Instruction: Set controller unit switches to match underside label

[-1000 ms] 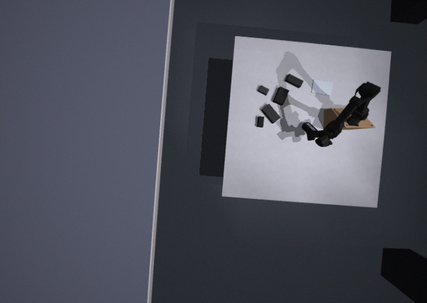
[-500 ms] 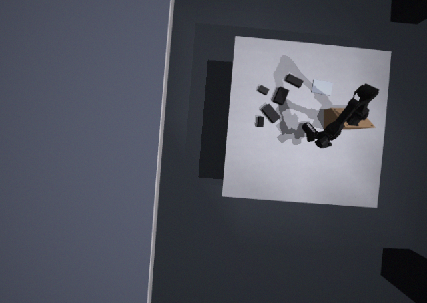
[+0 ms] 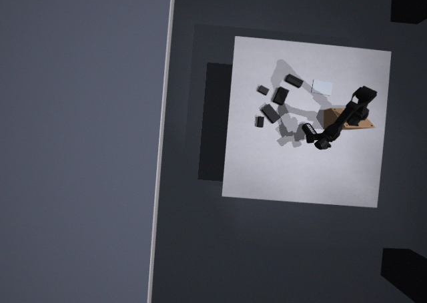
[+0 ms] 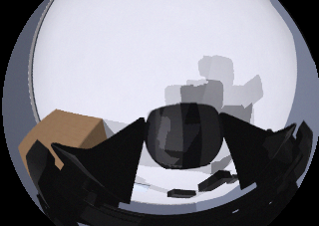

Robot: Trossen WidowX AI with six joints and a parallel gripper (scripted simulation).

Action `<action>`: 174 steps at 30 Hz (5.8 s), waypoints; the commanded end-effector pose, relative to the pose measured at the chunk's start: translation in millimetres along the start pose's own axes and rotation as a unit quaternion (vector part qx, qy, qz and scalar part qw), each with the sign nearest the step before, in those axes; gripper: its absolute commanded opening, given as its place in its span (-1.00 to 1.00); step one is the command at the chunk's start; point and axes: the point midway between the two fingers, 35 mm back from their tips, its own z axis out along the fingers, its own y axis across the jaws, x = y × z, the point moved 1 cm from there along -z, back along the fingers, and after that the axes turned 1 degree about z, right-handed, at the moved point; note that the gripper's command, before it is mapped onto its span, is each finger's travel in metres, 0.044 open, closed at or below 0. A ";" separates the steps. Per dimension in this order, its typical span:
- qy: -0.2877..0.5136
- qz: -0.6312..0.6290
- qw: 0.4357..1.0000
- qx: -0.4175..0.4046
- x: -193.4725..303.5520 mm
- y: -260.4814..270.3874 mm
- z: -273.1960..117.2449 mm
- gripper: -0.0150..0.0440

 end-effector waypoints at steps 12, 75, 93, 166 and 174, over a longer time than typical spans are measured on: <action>0.007 0.000 1.000 -0.007 -6.2 2.9 13.1 0.65; 0.007 0.000 1.000 -0.006 -30.1 4.1 57.0 0.65; 0.008 0.000 1.000 -0.006 -33.6 4.5 71.0 0.65; -0.015 -0.165 0.985 -0.047 14.7 -3.5 36.8 0.47; -0.093 -0.519 0.841 -0.120 3.1 -17.1 17.9 -0.25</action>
